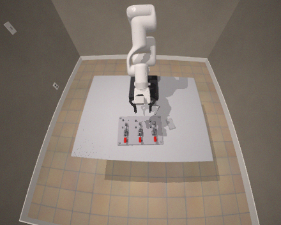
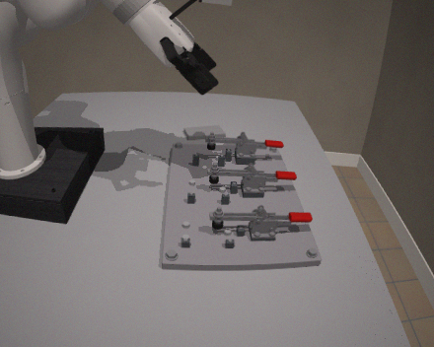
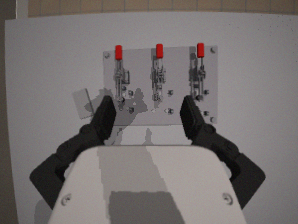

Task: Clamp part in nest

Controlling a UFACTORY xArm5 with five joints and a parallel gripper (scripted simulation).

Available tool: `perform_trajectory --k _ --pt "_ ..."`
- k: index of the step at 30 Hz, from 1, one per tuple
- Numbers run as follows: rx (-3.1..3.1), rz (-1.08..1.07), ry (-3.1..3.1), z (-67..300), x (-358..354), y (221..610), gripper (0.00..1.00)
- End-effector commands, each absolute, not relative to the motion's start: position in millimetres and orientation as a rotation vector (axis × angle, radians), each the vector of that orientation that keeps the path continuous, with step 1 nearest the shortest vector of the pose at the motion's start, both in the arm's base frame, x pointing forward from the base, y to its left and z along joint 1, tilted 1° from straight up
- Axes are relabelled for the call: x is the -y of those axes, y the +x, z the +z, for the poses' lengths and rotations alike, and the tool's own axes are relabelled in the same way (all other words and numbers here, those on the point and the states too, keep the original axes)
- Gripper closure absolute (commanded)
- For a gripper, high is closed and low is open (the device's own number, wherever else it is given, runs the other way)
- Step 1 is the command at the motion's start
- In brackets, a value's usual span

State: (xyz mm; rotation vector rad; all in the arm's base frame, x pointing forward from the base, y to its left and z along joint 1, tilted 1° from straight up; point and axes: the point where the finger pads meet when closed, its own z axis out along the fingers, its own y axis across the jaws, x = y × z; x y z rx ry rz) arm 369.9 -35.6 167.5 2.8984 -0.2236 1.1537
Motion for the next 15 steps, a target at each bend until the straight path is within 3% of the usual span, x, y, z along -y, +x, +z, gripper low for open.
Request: perform_trajectory --k 1,13,15 --pt "0.223 1.152 2.898 169 36 371 0.0" --pt "0.207 0.665 2.986 158 95 386 0.0" --pt "0.207 0.665 2.986 158 95 386 0.0"
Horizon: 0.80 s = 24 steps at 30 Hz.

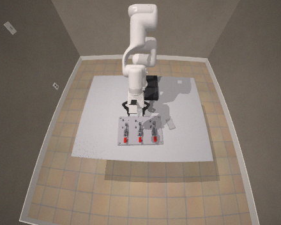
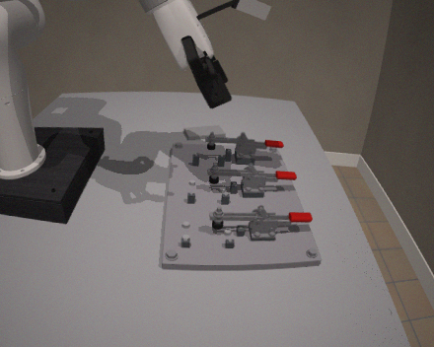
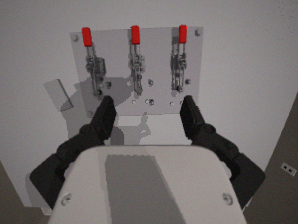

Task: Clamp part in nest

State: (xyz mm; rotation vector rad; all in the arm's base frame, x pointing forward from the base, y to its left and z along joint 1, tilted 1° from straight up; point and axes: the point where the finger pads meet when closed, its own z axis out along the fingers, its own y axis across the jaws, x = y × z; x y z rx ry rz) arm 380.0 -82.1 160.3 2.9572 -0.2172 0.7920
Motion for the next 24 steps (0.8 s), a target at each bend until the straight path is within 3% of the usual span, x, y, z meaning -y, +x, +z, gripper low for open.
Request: perform_trajectory --k 1,3,8,16,24 --pt "0.207 0.665 2.986 158 95 386 0.0" --pt "0.201 0.487 3.022 157 116 384 0.0" --pt "0.198 0.402 3.041 158 126 382 0.0" --pt "0.186 0.088 3.114 164 162 367 0.0" --pt "0.184 0.017 3.132 166 170 362 0.0"
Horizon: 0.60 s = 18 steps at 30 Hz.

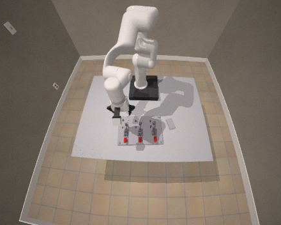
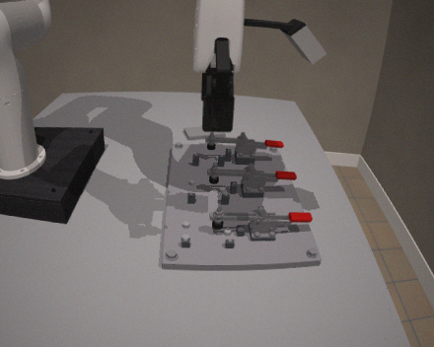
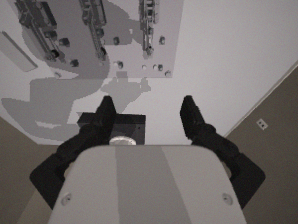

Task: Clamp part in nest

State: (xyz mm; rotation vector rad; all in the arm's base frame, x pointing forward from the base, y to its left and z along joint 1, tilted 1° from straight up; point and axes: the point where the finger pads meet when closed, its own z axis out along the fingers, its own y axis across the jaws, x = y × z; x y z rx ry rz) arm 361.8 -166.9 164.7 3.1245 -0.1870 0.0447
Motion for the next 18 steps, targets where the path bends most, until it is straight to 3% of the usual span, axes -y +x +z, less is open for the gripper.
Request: perform_trajectory --k 1,16,17,18 --pt "0.184 0.017 3.132 166.4 169.6 361.7 0.0" --pt "0.184 0.017 3.132 166.4 169.6 361.7 0.0" --pt "0.184 0.017 3.132 166.4 169.6 361.7 1.0" --pt "0.184 0.017 3.132 166.4 169.6 361.7 1.0"
